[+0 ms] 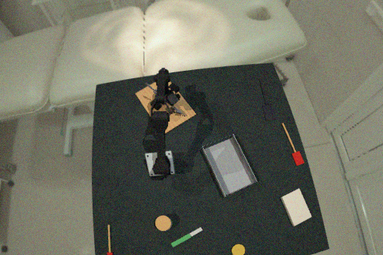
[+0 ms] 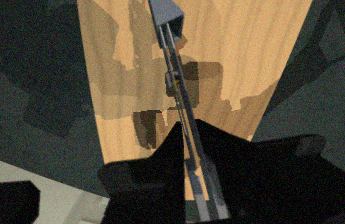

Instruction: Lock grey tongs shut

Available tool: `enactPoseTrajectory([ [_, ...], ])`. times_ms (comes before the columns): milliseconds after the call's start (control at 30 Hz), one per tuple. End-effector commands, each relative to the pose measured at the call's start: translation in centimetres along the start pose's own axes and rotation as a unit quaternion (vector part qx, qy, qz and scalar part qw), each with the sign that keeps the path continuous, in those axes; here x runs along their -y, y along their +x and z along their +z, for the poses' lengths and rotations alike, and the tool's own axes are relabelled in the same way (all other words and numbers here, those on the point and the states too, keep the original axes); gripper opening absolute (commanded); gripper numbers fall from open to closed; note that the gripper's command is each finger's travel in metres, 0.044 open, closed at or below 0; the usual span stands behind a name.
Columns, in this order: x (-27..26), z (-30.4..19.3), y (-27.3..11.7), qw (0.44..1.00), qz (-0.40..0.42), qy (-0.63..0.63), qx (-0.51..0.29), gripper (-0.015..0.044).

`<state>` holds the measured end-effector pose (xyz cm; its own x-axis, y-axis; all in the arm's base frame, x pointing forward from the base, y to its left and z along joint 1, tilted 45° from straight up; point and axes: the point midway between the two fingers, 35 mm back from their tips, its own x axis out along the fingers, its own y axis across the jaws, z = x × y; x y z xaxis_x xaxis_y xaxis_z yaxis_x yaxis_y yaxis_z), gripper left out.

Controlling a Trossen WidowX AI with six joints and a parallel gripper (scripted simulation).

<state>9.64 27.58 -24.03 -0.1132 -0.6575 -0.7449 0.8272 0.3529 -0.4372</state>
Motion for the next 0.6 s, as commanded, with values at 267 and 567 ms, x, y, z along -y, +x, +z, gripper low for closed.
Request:
enactPoseTrajectory([
  [267,0.28,0.32,1.34,1.000,-0.001,-0.002,0.004,-0.0150],
  [567,0.22,0.19,1.11,1.000,-0.001,0.000,0.001,0.0086],
])
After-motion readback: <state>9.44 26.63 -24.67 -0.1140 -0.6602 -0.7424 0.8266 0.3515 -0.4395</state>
